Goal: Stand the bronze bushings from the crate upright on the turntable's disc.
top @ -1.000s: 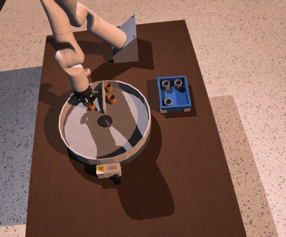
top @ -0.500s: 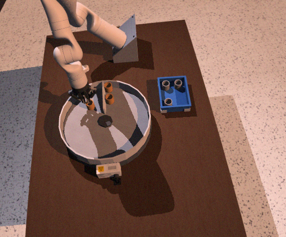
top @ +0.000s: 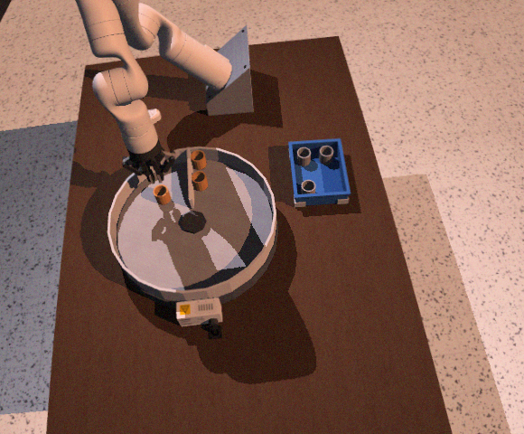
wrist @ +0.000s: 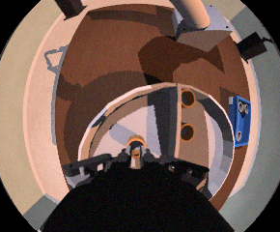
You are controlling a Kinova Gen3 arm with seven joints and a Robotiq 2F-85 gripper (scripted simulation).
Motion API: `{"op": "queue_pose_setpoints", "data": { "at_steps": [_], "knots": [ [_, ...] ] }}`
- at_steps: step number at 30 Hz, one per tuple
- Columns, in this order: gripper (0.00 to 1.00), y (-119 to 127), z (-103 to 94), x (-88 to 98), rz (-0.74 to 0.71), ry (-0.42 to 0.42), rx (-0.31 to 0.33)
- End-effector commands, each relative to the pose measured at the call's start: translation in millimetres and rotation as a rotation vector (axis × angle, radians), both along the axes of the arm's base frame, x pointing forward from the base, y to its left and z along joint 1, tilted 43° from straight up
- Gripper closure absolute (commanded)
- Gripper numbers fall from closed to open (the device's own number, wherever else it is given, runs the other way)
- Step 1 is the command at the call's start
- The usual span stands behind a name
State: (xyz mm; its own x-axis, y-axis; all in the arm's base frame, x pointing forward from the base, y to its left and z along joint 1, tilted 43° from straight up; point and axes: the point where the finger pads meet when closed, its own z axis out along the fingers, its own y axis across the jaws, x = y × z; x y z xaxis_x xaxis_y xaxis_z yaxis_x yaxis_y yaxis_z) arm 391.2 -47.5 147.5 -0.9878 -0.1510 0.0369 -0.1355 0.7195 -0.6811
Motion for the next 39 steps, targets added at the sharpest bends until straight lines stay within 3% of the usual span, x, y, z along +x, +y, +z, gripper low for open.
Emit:
{"op": "queue_pose_setpoints", "data": {
  "at_steps": [1,31,32,39],
  "knots": [
    [0.86,2.2,0.5,0.7,0.005,-0.002,0.003],
    [0.86,2.2,0.5,0.7,0.005,-0.002,0.003],
    [0.0,2.2,0.6,0.7,0.005,-0.002,0.003],
    [0.0,7.1,5.9,0.1,0.005,-0.002,0.003]
  ]
}}
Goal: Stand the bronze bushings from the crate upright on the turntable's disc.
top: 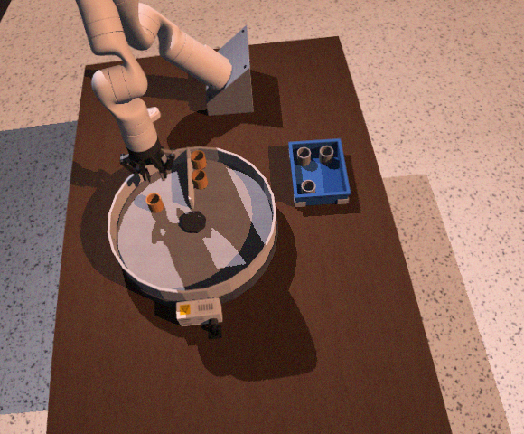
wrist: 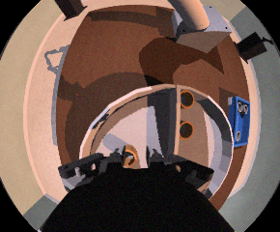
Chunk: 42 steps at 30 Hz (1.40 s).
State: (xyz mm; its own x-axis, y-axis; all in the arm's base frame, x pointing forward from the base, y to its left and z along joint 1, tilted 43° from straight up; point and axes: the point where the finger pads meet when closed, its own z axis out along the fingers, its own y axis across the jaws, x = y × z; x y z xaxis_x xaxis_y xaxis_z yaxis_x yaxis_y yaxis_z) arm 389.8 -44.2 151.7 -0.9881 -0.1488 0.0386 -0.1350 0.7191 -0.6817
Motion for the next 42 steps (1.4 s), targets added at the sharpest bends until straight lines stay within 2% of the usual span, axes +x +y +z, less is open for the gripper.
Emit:
{"op": "queue_pose_setpoints", "data": {
  "at_steps": [1,16,24,42],
  "knots": [
    [0.0,4,1.6,1.5,0.007,-0.003,0.004],
    [0.0,51,52.9,-4.3,0.007,-0.003,0.004],
    [0.0,60,62.5,-5.4,0.007,-0.003,0.004],
    [0.0,61,63.0,-5.5,0.007,-0.003,0.004]
  ]
}}
